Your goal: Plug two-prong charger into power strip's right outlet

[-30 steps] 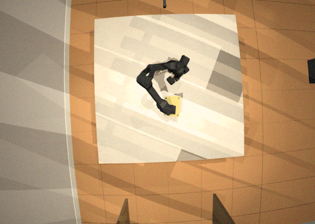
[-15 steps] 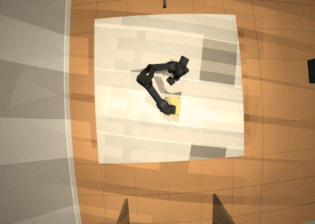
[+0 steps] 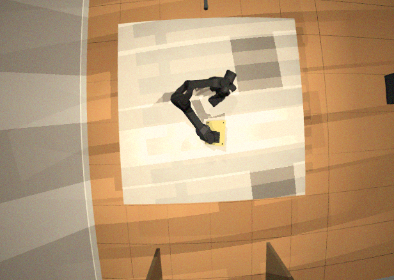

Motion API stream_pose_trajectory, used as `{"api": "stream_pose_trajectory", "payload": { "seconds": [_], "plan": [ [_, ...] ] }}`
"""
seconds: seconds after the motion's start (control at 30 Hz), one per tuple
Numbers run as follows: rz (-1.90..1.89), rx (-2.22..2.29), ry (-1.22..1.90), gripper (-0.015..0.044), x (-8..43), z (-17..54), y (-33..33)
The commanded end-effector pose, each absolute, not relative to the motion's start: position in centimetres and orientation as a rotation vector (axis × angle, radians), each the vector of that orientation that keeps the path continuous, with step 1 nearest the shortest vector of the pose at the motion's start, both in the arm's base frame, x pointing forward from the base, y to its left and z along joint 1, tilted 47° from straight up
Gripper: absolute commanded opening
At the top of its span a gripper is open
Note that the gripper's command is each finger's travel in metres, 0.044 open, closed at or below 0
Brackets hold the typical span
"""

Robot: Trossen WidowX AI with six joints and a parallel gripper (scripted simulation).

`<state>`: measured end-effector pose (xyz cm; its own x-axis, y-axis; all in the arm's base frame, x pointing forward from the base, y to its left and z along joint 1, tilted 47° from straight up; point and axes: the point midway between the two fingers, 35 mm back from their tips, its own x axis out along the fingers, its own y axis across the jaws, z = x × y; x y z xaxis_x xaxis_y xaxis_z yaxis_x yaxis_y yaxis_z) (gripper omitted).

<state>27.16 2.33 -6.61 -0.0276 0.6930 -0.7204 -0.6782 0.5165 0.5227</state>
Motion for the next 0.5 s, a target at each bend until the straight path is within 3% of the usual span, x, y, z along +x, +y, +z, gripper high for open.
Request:
{"api": "stream_pose_trajectory", "payload": {
  "seconds": [0.0,0.47],
  "plan": [
    [1.096,0.014,1.161,0.0006,27.2,-6.3,2.0],
    [1.094,0.025,1.169,0.0000,26.4,-3.1,-2.0]
  ]
}}
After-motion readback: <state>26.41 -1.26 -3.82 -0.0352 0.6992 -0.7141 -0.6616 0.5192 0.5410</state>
